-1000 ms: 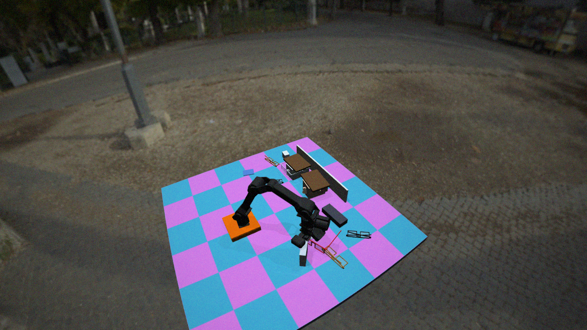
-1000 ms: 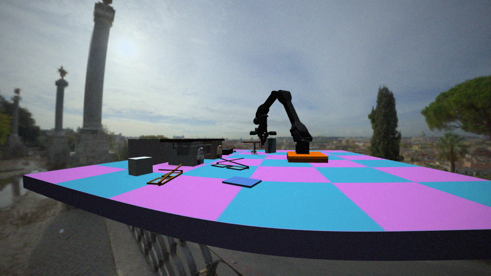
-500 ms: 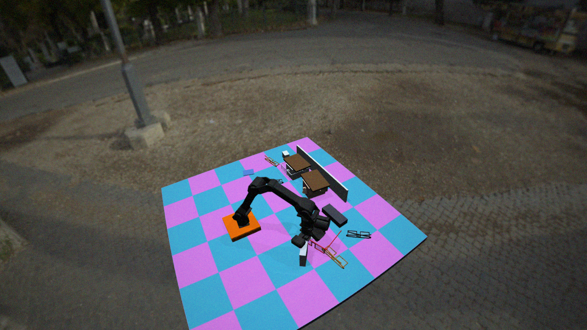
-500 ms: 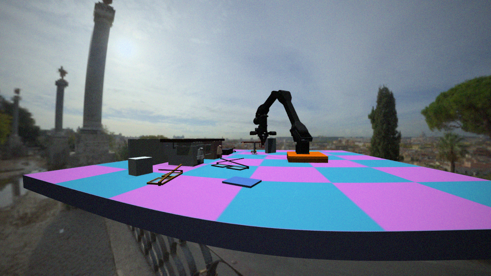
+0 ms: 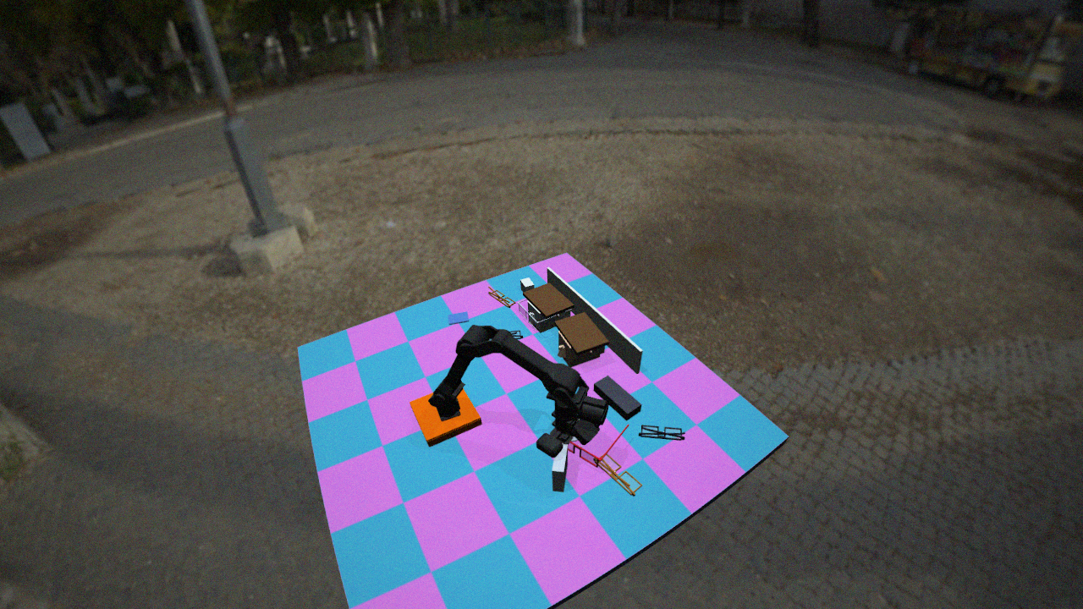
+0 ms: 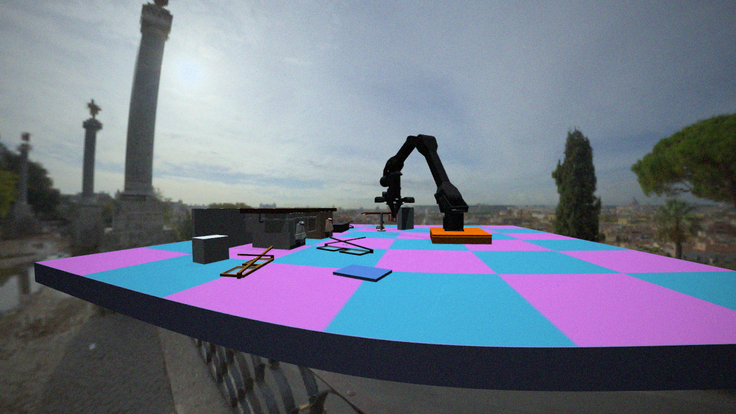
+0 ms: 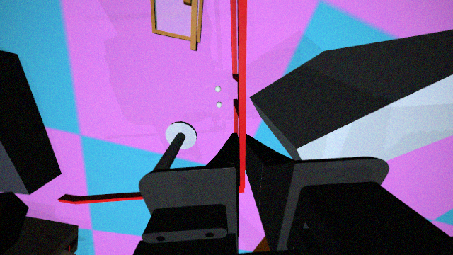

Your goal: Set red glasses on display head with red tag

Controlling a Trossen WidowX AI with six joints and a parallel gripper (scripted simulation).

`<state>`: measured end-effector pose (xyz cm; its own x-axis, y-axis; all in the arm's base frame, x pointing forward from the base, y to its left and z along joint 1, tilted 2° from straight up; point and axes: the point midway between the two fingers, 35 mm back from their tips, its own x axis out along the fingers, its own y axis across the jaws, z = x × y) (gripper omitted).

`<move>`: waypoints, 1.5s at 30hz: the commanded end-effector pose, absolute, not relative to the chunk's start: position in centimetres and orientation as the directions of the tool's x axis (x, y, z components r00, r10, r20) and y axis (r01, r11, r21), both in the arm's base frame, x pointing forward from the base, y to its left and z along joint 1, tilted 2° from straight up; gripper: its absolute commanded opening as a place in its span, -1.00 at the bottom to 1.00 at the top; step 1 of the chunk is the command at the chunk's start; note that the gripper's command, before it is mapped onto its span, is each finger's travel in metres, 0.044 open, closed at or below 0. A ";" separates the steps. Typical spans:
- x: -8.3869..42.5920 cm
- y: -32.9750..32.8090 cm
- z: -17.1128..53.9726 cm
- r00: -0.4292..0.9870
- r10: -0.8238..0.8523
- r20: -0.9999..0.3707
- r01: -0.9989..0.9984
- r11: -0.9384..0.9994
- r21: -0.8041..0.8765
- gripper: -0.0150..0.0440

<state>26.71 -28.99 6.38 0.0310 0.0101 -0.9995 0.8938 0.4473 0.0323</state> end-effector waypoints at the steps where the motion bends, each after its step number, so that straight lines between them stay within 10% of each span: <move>1: 26.5 -28.8 6.3 0.026 0.009 -1.000 0.894 0.447 0.027 -0.49; 23: 26.8 -26.8 12.5 0.026 0.010 -1.000 0.840 0.543 0.027 -0.49; 45: 29.3 -12.5 13.3 0.029 0.022 -0.999 -0.005 1.000 0.021 -0.49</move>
